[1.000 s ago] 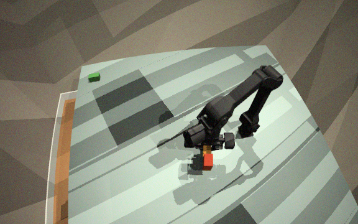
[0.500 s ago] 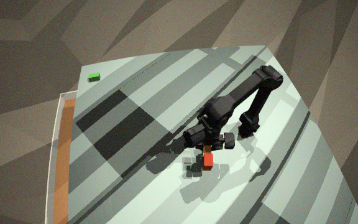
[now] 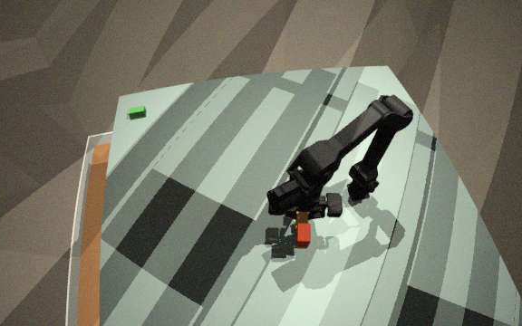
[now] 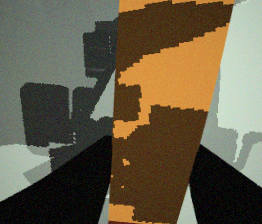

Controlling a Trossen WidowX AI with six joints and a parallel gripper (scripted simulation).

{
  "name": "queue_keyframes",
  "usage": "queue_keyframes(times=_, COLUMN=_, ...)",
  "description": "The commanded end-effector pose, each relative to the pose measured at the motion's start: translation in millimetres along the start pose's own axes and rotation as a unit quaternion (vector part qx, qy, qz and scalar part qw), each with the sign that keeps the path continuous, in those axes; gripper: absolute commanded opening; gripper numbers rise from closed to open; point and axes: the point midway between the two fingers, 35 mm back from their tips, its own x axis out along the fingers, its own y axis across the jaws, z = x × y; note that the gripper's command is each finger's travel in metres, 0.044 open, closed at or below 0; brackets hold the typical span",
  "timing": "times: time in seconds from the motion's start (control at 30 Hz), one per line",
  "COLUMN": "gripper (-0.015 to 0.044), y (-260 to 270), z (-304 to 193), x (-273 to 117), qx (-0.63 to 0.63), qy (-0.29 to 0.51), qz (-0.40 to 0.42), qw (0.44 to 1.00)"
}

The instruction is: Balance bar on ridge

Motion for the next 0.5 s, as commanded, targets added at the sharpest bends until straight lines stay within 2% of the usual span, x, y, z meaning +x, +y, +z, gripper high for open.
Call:
queue_keyframes(times=0.0, gripper=0.0, y=0.0, z=0.4, x=1.6, qx=-0.001, qy=-0.001, qz=0.0, qw=1.0)
queue_keyframes(times=0.47, gripper=0.0, y=-0.1, z=0.6, x=2.8, qx=-0.001, qy=-0.001, qz=0.0, qw=1.0)
